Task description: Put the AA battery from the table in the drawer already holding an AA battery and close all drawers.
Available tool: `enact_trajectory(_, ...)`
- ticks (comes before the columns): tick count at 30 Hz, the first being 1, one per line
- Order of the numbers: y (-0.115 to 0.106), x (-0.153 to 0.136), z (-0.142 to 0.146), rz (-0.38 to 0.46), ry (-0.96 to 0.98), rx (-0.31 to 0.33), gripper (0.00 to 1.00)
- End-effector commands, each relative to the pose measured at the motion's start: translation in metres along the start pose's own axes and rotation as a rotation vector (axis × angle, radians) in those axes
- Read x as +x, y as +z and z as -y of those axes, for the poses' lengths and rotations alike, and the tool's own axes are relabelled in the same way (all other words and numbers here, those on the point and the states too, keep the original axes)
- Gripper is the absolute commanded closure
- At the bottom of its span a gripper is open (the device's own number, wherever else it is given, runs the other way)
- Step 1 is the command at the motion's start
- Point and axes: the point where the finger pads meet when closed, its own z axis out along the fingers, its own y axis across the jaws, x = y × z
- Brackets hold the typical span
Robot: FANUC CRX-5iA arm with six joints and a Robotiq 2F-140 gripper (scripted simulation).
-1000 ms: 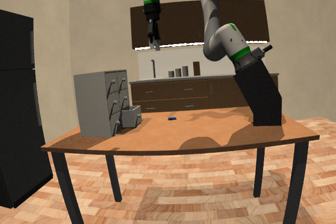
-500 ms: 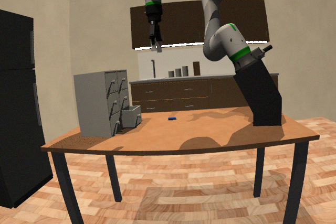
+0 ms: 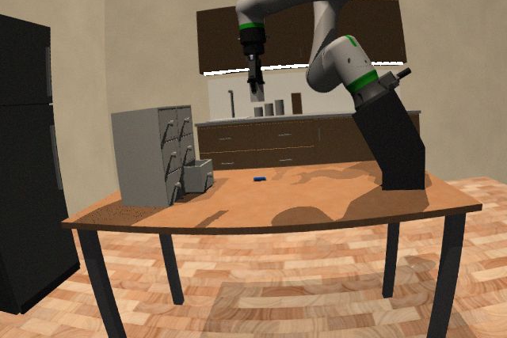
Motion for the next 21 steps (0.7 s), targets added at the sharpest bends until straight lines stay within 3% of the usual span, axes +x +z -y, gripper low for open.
enact_trajectory(1, 0.036, -0.027, 0.001, 0.000, 0.000, 0.000, 0.00)
enact_trajectory(8, 0.055, -0.042, 0.001, 0.000, 0.000, 0.000, 0.00)
enact_trajectory(14, 0.058, -0.044, 0.005, 0.000, -0.007, 0.012, 0.00)
enact_trajectory(18, 0.076, -0.045, 0.042, -0.005, -0.065, 0.120, 0.00)
enact_trajectory(20, 0.076, -0.045, 0.042, -0.005, -0.065, 0.120, 0.00)
enact_trajectory(21, 0.083, -0.044, 0.057, -0.013, -0.086, 0.167, 0.00)
